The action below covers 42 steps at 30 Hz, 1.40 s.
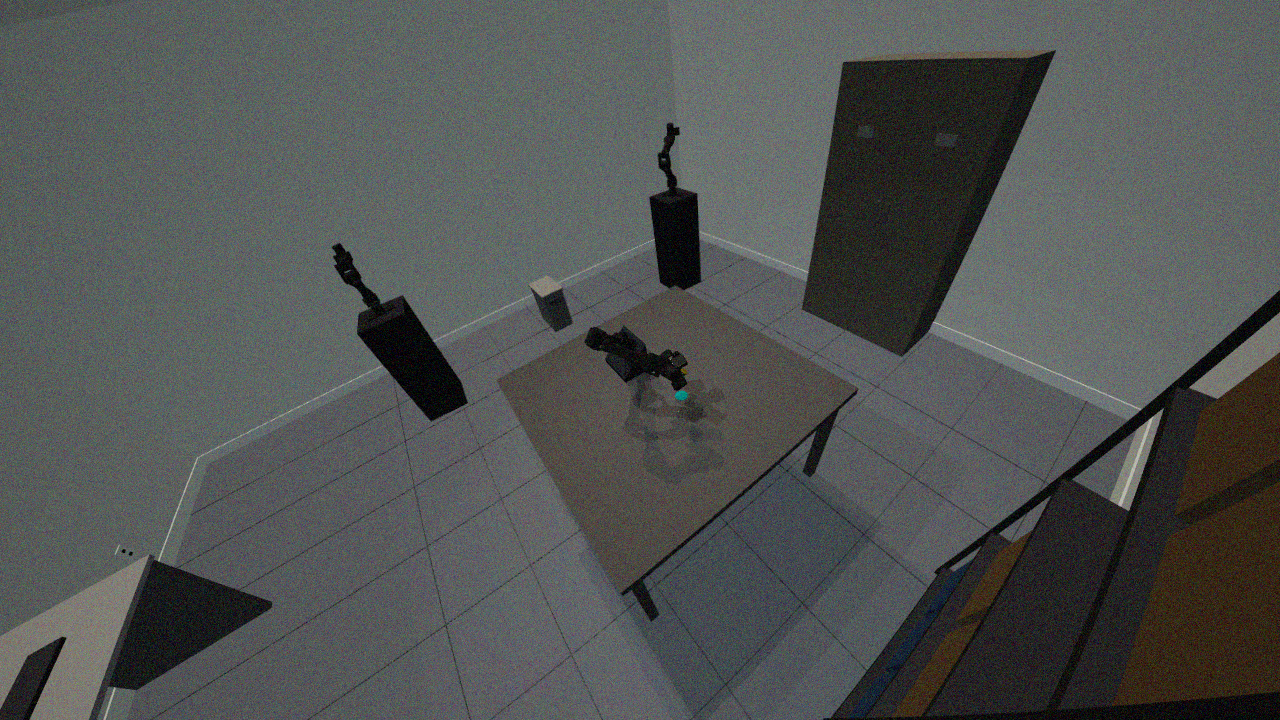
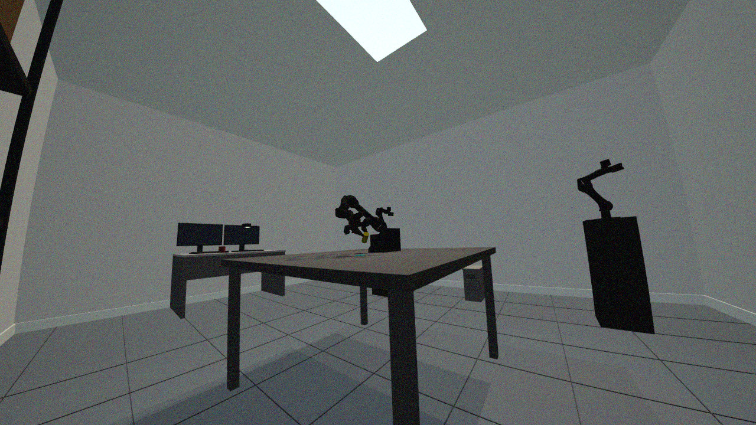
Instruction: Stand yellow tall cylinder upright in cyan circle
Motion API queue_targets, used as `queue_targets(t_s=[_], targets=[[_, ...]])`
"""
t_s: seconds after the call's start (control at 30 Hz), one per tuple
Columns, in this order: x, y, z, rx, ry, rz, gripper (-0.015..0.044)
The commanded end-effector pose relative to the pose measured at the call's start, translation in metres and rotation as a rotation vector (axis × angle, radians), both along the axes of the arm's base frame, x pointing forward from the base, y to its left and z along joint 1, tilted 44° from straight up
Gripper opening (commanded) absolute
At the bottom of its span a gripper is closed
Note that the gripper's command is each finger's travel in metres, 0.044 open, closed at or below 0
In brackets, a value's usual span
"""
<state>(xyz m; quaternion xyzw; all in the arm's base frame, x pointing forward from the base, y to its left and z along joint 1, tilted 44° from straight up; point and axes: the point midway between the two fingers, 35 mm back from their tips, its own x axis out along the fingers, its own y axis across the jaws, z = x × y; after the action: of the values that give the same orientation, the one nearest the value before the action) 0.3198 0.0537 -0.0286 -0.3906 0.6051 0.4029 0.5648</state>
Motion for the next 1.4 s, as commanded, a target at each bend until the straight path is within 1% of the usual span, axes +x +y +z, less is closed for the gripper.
queue_targets(t_s=[0.0,1.37], targets=[[-0.0006,-0.0004,-0.0003,0.031,-0.006,0.006,0.0105],[0.0025,-0.0026,0.0082,0.310,-0.143,0.056,0.0105]])
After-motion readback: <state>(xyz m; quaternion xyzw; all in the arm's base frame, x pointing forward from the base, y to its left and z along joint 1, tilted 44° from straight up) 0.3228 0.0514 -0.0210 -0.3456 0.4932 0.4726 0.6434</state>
